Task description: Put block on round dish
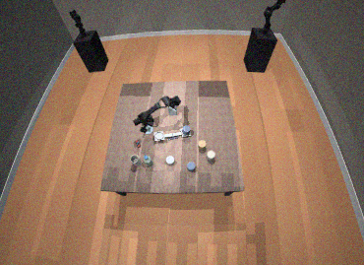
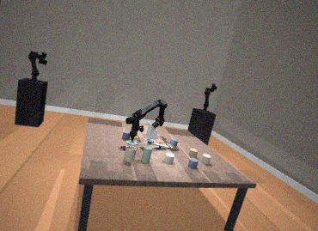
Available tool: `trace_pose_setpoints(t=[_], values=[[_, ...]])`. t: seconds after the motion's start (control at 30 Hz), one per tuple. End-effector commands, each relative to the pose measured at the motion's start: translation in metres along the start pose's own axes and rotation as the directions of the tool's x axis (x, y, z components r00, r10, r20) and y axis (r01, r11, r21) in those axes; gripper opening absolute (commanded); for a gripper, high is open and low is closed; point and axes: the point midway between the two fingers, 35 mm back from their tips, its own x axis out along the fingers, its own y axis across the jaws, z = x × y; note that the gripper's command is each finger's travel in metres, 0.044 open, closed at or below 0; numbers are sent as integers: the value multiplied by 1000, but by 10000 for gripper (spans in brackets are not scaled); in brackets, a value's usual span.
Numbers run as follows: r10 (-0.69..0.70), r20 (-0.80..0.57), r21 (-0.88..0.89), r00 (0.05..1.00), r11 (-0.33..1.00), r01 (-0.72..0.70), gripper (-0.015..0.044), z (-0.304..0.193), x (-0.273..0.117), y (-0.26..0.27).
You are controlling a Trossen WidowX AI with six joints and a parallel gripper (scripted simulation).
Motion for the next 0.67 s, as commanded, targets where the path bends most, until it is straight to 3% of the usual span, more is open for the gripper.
trace_pose_setpoints(t=[0.0, 0.17, 0.33, 0.63], values=[[-24, -14, -6, 1000, 1000, 24, 440, -3, -38, -3], [-24, -14, -6, 1000, 1000, 24, 440, -2, -42, -3], [-35, -18, -2, 999, 999, 35, 440, -2, -85, 0], [-36, -19, -2, 999, 999, 36, 440, -2, -87, 0]])
